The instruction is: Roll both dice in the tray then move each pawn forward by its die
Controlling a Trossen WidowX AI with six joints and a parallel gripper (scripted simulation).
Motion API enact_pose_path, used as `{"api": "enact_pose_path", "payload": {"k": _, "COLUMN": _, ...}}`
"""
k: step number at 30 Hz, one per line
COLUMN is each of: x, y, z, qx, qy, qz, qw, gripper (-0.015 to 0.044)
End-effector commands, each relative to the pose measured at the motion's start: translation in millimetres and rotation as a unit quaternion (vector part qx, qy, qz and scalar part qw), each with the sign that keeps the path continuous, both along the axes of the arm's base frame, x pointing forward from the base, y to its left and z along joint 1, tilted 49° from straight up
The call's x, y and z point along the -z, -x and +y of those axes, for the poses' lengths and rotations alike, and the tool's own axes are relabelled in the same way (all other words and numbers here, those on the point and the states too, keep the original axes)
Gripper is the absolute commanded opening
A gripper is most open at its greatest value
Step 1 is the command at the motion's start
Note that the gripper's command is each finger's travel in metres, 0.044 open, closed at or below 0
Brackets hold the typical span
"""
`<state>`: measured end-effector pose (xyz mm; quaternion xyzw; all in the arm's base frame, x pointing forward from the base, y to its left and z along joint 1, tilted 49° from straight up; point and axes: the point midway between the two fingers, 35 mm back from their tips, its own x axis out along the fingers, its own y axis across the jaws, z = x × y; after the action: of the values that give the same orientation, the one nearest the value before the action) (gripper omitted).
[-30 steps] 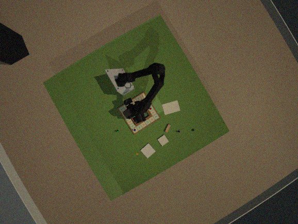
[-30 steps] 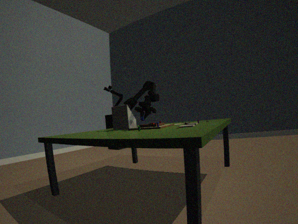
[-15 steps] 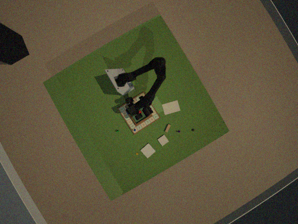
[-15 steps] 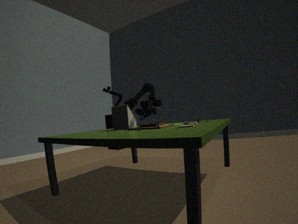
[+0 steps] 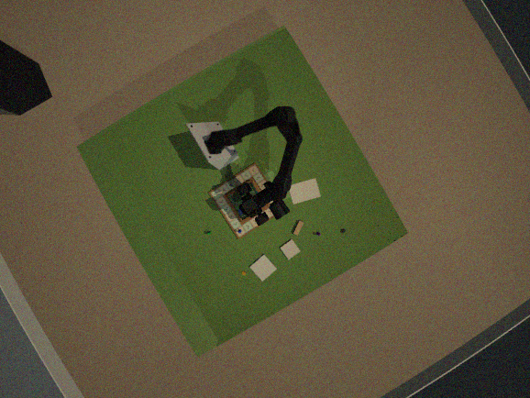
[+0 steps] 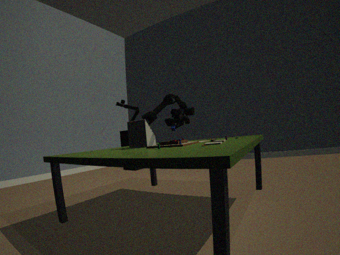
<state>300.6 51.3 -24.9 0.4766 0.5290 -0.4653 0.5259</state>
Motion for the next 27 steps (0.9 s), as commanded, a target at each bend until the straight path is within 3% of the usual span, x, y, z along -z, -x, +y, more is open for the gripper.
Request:
{"api": "enact_pose_path", "payload": {"k": 1, "x": -1.4, "y": -2.8, "z": -1.4, "qx": -0.001, "qy": 0.003, "qz": 0.001, "qw": 1.000, "gripper": 0.0000}}
{"api": "enact_pose_path", "payload": {"k": 17, "x": -1.1, "y": -2.3, "z": -0.4, "qx": 0.001, "qy": 0.000, "qz": 0.002, "qw": 1.000, "gripper": 0.0000}}
{"api": "enact_pose_path", "payload": {"k": 27, "x": -9.5, "y": -3.2, "z": -10.1, "qx": 0.000, "qy": 0.001, "qz": 0.002, "qw": 1.000, "gripper": 0.0262}}
